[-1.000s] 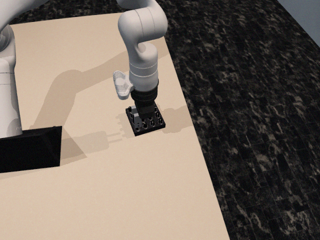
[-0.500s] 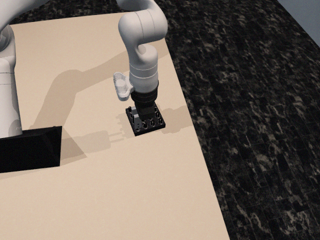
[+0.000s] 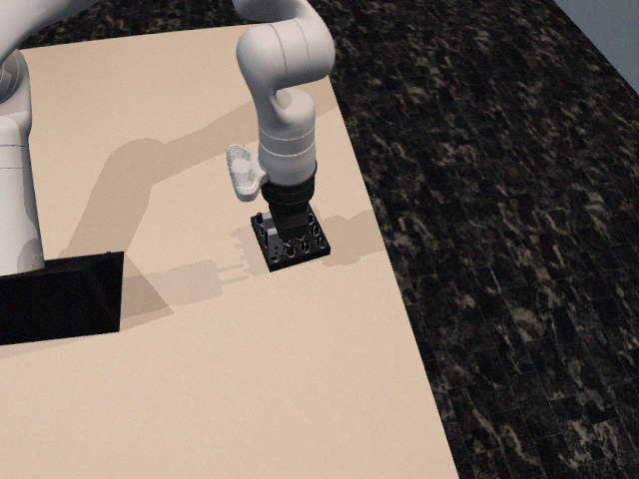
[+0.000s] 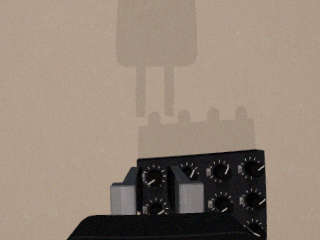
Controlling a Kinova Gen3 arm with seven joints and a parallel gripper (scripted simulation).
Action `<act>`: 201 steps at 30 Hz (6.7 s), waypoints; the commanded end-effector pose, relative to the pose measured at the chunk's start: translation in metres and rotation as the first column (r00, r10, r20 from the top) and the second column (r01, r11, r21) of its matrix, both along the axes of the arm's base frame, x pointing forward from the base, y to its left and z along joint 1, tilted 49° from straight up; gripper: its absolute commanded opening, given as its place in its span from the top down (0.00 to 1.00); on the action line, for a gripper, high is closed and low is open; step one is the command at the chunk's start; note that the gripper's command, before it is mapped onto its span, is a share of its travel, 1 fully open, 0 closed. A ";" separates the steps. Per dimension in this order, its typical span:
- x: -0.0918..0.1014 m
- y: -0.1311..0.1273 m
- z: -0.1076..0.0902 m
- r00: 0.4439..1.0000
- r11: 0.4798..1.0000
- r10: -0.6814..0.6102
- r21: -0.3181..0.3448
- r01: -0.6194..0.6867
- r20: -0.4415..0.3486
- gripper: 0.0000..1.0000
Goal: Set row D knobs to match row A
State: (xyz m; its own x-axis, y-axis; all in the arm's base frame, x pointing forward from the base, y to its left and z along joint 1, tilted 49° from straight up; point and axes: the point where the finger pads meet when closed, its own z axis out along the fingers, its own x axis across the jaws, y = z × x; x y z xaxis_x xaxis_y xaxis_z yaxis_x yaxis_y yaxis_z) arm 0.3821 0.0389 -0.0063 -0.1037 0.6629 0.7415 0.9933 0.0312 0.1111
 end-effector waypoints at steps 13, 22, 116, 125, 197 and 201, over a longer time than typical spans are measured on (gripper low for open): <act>0.001 0.000 -0.002 1.000 1.000 -0.002 -0.004 0.002 0.006 0.54; 0.001 0.000 -0.002 1.000 1.000 -0.002 -0.004 0.002 0.006 0.54; 0.002 0.010 -0.011 1.000 1.000 -0.002 -0.004 0.002 0.006 0.70; 0.002 0.010 -0.011 1.000 1.000 0.000 -0.004 0.000 0.008 0.70; 0.000 0.011 -0.012 0.708 0.872 0.478 -0.183 -0.455 0.520 0.70; 0.001 0.011 -0.013 0.678 0.859 0.498 -0.199 -0.472 0.540 0.70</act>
